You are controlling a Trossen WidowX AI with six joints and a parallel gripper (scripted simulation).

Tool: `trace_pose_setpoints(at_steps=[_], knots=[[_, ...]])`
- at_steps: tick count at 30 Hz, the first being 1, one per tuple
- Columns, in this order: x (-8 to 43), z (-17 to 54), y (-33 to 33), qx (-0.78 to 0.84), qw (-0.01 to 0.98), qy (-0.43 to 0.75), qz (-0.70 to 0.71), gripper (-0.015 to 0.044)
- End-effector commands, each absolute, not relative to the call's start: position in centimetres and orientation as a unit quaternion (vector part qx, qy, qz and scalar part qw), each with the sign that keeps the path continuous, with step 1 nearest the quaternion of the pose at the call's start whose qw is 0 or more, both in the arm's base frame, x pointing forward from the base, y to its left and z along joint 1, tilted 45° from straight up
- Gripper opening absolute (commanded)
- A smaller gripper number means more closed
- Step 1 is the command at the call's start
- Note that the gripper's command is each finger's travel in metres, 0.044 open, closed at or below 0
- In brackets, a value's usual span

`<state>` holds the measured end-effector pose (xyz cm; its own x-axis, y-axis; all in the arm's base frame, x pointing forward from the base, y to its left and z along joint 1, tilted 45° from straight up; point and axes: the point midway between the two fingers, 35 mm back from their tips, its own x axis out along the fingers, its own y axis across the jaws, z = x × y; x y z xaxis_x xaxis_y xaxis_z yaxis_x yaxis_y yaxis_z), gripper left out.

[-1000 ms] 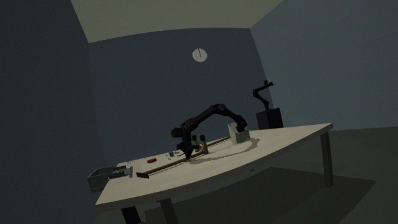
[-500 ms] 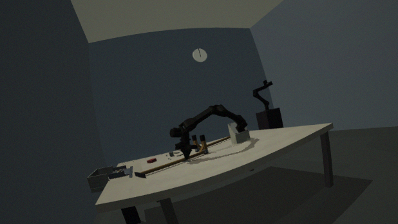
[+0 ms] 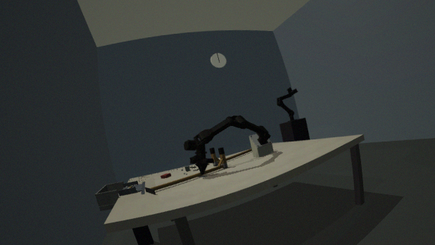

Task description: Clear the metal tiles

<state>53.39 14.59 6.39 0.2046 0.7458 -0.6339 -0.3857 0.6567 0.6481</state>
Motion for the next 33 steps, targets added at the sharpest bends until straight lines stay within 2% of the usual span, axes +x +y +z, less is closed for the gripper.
trace_pose_setpoints(at_steps=[1, 33], knots=[[53.6, 5.6, 14.3, 0.177, 0.754, 0.510, 0.374, 0.0000], [54.9, 3.6, 12.3, 0.177, 0.754, 0.510, 0.374, 0.0000]])
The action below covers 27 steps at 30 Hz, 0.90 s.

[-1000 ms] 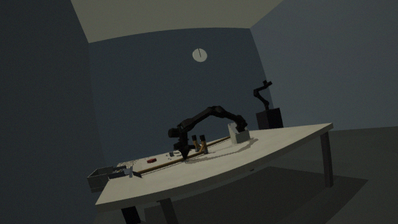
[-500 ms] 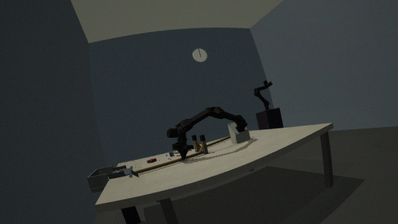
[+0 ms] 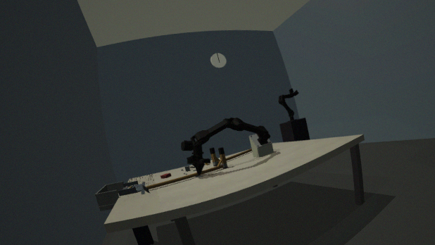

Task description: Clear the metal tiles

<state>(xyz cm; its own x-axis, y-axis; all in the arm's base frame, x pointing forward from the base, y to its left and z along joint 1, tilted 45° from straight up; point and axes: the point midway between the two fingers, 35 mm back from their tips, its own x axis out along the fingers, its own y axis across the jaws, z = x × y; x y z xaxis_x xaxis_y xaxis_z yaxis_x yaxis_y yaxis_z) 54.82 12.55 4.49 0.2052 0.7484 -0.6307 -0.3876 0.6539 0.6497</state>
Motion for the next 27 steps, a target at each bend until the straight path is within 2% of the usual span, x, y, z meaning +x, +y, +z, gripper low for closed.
trace_pose_setpoints(at_steps=[1, 13, 27], knots=[[55.0, 3.5, 12.2, 0.177, 0.754, 0.510, 0.374, 0.0000], [55.4, 2.7, 11.4, 0.177, 0.754, 0.509, 0.375, 0.0000], [55.4, 7.0, 8.3, 0.158, 0.770, 0.482, 0.388, 0.0000]])
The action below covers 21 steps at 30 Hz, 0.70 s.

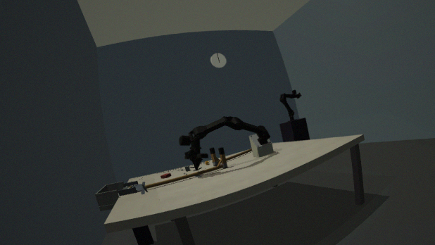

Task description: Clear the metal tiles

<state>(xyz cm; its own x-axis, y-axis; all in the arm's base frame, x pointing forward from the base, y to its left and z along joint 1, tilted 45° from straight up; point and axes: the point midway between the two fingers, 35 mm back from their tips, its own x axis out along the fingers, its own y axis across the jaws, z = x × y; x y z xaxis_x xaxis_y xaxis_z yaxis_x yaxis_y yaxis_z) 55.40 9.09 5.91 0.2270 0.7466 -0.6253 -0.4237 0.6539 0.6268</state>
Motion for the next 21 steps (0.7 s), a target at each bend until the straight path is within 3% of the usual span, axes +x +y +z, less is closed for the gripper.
trace_pose_setpoints(at_steps=[1, 21], knots=[[55.39, 7.29, 8.06, 0.156, 0.771, 0.480, 0.389, 0.0000], [55.41, 7.75, 7.34, 0.154, 0.774, 0.477, 0.387, 0.0000]])
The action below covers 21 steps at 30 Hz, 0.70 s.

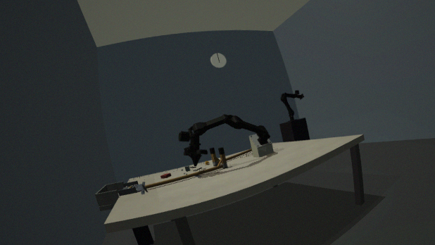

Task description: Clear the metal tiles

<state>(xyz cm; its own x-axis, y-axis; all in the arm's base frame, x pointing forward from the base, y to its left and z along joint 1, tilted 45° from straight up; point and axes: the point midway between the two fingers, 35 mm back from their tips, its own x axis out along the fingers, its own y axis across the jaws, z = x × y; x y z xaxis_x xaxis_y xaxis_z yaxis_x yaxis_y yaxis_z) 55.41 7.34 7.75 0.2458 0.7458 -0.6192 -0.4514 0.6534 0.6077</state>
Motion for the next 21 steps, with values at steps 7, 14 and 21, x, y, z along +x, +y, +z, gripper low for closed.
trace_pose_setpoints(at_steps=[7, 14, 21], knots=[[55.41, 7.75, 7.34, 0.154, 0.774, 0.477, 0.387, 0.0000], [55.41, 7.75, 7.34, 0.154, 0.774, 0.477, 0.387, 0.0000], [55.41, 7.75, 7.34, 0.154, 0.774, 0.477, 0.387, 0.0000]])
